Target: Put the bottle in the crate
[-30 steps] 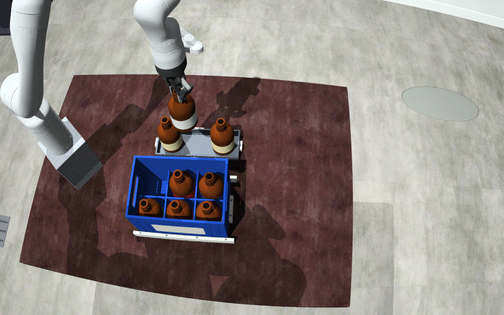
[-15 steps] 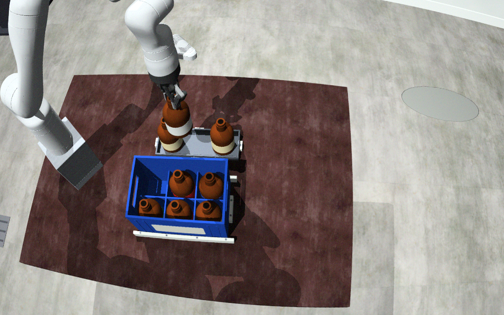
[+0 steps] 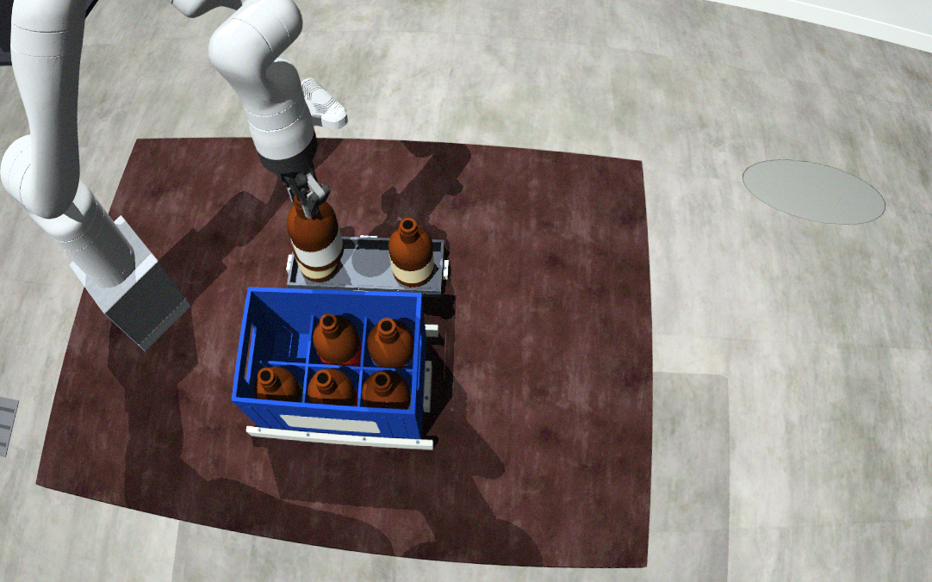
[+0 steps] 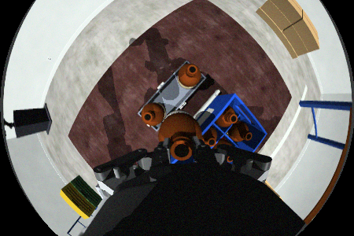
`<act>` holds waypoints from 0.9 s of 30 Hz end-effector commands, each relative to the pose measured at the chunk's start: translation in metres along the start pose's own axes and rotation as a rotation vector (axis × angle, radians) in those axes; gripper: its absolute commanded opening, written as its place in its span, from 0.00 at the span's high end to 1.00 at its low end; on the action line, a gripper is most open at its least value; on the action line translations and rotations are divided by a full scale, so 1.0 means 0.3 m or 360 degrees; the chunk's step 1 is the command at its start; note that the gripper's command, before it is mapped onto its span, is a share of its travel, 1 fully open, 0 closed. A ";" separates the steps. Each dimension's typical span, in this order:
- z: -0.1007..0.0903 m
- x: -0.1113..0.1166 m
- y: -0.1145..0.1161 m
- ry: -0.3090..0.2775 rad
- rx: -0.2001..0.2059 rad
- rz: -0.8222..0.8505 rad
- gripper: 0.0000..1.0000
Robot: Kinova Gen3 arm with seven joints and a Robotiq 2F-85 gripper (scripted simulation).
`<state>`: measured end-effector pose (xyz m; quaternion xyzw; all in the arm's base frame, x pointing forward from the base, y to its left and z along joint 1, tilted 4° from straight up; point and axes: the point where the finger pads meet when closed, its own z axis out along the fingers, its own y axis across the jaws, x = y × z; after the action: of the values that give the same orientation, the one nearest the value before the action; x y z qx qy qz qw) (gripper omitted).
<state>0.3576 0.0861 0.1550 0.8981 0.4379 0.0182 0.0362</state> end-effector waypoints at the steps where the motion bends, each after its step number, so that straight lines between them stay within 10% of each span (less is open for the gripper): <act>1: -0.004 -0.026 0.005 0.0009 0.0007 0.0013 1.00; 27: -0.003 -0.219 0.051 0.0009 0.0007 0.0013 1.00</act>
<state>0.3307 0.0290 0.1562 0.8982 0.4378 0.0182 0.0351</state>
